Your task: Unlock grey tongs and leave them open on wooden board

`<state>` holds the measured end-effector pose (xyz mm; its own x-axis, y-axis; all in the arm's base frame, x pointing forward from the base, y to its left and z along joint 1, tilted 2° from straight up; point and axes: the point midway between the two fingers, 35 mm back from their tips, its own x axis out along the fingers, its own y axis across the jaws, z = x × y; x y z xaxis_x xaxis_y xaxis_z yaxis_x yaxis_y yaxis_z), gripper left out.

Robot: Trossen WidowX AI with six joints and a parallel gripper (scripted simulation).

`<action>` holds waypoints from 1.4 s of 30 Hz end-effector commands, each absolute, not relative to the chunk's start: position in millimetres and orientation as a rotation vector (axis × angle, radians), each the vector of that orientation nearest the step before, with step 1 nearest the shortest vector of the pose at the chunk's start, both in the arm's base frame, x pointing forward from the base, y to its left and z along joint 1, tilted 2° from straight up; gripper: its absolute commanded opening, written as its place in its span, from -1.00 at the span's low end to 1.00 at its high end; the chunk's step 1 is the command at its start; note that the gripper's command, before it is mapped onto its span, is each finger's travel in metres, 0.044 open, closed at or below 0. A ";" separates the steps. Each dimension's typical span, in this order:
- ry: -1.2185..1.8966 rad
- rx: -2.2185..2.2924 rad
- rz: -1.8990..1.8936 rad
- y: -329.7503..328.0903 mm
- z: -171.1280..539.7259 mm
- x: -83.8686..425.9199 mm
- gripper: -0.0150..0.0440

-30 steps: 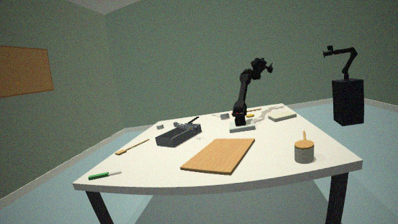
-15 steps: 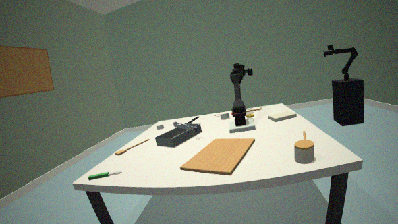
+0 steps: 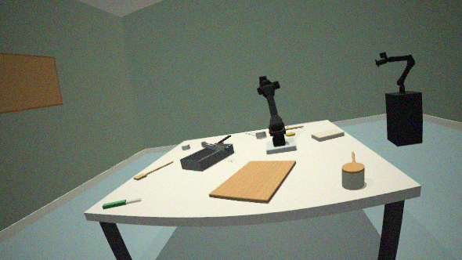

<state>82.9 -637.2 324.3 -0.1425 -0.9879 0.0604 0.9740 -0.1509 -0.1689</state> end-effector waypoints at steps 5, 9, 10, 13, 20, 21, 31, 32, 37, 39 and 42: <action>0.454 -0.307 -1.429 -604.7 289.1 196.8 1.00; 0.618 -0.404 -1.247 -575.7 271.2 253.6 1.00; 0.653 -0.429 -1.202 -567.6 267.3 266.4 1.00; 0.746 -0.504 -1.073 -544.5 255.8 299.2 1.00; 0.930 -0.706 -0.713 -471.4 227.0 373.4 1.00; 0.952 -0.739 -0.659 -460.0 223.1 382.2 1.00; 1.077 -1.074 -0.081 -330.9 187.1 449.7 1.00; 1.082 -1.113 -0.017 -316.3 183.9 454.1 1.00; 1.080 -1.292 0.309 -242.7 166.9 467.1 1.00; 1.065 -1.364 0.444 -213.2 160.8 468.9 1.00; 1.023 -1.478 0.656 -167.5 153.2 468.0 1.00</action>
<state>470.3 -223.0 164.8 0.5026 -0.3313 -0.7985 -0.7714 0.2452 -0.5872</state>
